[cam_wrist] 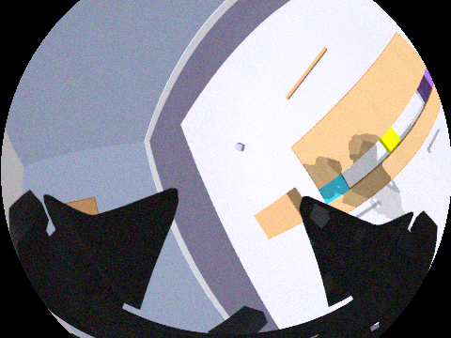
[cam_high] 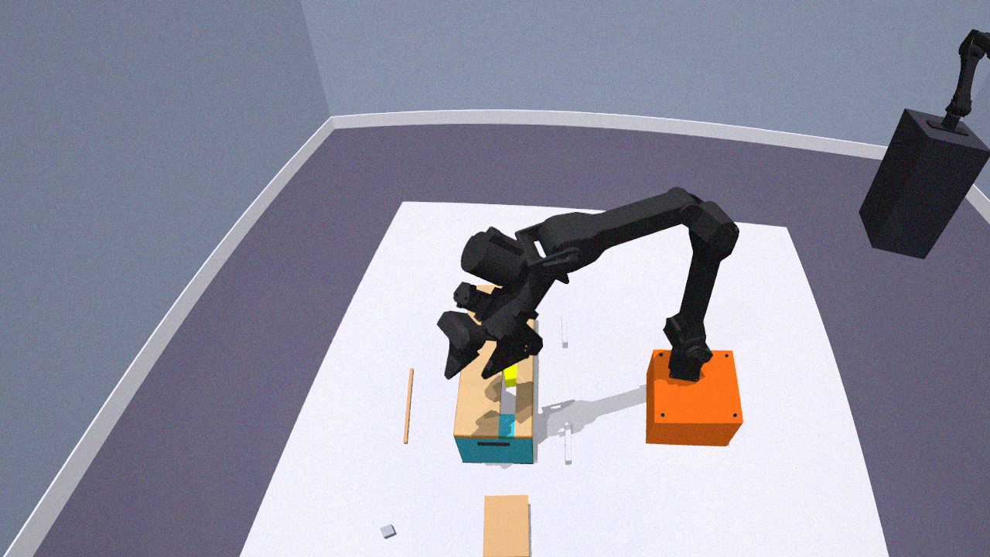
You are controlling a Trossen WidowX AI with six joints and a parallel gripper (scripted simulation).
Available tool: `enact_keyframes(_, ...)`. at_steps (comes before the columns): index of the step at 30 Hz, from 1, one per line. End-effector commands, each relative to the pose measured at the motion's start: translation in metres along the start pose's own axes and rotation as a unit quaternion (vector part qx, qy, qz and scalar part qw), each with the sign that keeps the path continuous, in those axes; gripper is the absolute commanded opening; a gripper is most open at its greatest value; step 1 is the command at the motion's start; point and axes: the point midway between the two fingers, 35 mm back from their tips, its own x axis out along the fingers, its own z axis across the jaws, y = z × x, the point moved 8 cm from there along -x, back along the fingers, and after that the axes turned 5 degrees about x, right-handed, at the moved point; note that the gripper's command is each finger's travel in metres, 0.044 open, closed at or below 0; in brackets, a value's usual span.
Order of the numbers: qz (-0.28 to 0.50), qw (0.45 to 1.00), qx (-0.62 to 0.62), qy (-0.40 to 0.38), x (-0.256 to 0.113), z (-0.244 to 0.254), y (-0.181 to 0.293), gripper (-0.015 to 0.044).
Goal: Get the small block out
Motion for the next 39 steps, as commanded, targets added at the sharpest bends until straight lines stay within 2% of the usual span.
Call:
enact_keyframes(1,-0.005,0.995,0.056,0.077,0.011,-0.035,-0.033,0.04)
enact_keyframes(6,-0.008,0.97,0.168,0.177,0.013,-0.086,-0.074,0.04)
enact_keyframes(13,0.004,0.879,0.368,0.304,-0.004,-0.166,-0.118,0.04)
enact_keyframes(39,0.004,0.876,0.373,0.307,0.014,-0.191,-0.122,0.04)
